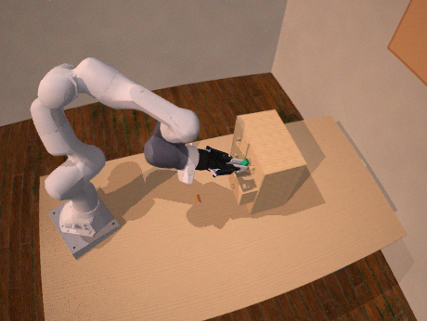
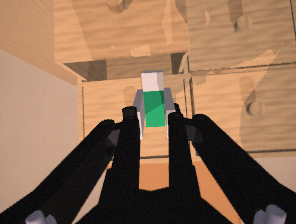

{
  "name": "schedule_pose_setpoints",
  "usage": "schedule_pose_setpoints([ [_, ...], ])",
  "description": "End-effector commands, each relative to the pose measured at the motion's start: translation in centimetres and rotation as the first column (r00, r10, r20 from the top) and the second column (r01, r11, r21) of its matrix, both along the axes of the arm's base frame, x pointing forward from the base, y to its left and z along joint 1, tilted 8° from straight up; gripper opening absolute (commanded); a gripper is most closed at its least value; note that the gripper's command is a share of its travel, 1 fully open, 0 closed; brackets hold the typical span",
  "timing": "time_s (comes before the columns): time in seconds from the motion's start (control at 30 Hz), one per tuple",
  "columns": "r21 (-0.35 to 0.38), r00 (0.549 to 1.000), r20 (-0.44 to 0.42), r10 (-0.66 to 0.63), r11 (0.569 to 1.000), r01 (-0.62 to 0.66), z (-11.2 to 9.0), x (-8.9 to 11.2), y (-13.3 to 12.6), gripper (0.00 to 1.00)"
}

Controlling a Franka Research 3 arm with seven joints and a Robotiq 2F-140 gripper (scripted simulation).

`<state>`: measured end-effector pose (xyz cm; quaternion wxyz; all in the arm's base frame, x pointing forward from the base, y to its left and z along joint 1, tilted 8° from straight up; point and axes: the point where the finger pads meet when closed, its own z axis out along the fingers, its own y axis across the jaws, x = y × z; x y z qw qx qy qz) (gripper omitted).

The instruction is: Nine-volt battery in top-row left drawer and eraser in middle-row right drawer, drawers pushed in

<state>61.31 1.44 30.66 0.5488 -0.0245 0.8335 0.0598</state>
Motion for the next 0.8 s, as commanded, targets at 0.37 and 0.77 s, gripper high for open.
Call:
schedule_pose_setpoints([
  [0.37,-0.016,1.0,0.0,0.002,1.0,-0.002,0.02,0.41,-0.06,0.11],
  [0.77,-0.016,1.0,0.0,0.002,1.0,-0.002,0.02,0.41,-0.06,0.11],
])
